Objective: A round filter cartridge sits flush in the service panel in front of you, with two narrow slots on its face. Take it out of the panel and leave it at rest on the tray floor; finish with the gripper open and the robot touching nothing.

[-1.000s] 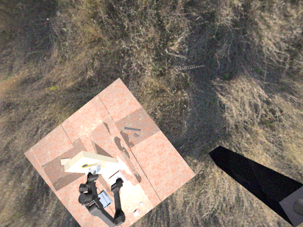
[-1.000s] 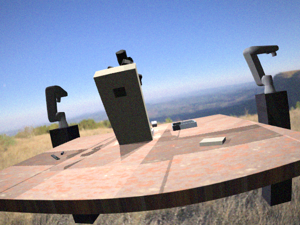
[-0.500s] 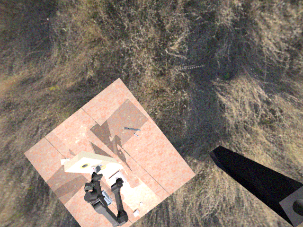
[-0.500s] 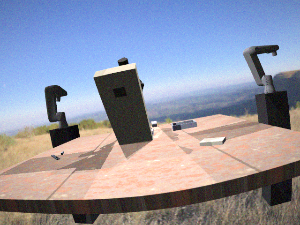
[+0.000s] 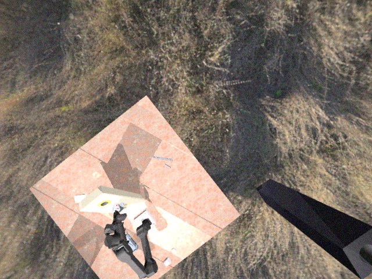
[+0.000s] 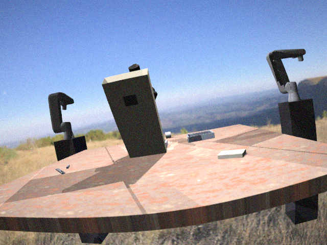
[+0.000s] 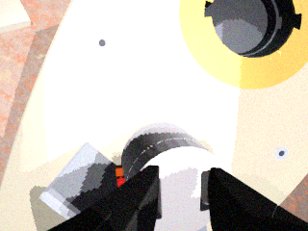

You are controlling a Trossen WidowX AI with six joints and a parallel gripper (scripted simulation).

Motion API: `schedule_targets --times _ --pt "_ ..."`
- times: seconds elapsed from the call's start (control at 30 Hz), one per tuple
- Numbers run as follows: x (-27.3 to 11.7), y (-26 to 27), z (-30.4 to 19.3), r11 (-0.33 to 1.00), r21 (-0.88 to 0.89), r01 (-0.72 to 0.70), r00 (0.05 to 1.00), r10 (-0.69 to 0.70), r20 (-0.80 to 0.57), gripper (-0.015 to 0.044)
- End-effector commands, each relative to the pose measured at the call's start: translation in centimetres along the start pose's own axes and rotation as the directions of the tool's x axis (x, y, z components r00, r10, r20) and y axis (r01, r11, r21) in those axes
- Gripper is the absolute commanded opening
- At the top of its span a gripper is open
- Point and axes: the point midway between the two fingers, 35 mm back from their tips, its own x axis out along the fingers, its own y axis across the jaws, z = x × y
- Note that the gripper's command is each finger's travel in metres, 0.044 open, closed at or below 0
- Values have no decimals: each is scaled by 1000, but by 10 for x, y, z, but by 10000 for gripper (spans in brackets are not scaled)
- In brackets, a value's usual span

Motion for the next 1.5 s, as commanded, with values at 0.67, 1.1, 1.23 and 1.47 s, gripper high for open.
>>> schedule_targets --times 0.67,1.1,1.23,1.47 --pt "-26 -45 80 1000 0 10 1000 -10 26 205" --pt "-34 -37 66 973 225 -49 987 82 -138 305" --pt "-17 -8 17 888 460 -20 930 184 -317 305" --pt "-15 -3 9 870 493 -5 917 200 -344 305"
